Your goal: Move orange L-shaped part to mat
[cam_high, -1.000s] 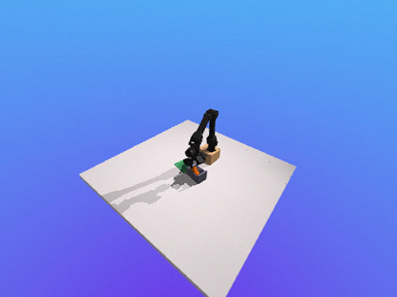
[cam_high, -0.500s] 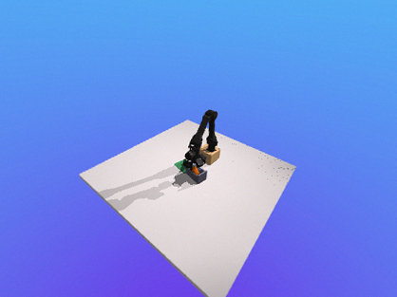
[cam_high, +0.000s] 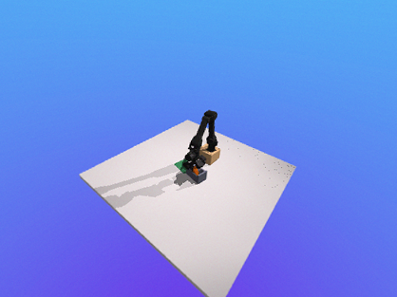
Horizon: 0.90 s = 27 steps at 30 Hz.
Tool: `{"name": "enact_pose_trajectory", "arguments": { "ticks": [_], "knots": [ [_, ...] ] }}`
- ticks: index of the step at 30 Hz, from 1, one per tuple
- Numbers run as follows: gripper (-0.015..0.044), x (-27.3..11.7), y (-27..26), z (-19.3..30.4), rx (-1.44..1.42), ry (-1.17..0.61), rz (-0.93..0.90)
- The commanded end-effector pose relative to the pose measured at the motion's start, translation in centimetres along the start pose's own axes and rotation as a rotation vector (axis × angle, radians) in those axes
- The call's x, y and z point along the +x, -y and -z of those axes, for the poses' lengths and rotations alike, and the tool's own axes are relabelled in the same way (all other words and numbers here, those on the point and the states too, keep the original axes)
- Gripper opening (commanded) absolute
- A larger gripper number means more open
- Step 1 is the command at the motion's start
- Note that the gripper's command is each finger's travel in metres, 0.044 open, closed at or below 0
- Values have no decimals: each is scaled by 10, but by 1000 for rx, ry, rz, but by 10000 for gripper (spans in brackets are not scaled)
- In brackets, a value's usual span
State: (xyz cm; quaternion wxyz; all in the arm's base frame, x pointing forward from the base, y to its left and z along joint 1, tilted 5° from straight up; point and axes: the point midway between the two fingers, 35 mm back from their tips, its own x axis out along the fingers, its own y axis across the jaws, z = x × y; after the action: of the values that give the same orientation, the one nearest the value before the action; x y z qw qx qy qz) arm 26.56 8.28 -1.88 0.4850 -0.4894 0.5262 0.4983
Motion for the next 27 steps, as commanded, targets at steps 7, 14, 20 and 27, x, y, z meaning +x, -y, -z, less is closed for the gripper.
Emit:
{"name": "enact_pose_trajectory", "arguments": {
  "ticks": [7, 14, 20, 27],
  "knots": [
    [115, -1, 0, 0, 0, 1, 1],
    [0, -1, 0, 0, 0, 1, 1],
    [0, -3, 0, 0, 0, 0, 1],
    [0, -13, 0, 0, -3, -2, -2]
  ]
}}
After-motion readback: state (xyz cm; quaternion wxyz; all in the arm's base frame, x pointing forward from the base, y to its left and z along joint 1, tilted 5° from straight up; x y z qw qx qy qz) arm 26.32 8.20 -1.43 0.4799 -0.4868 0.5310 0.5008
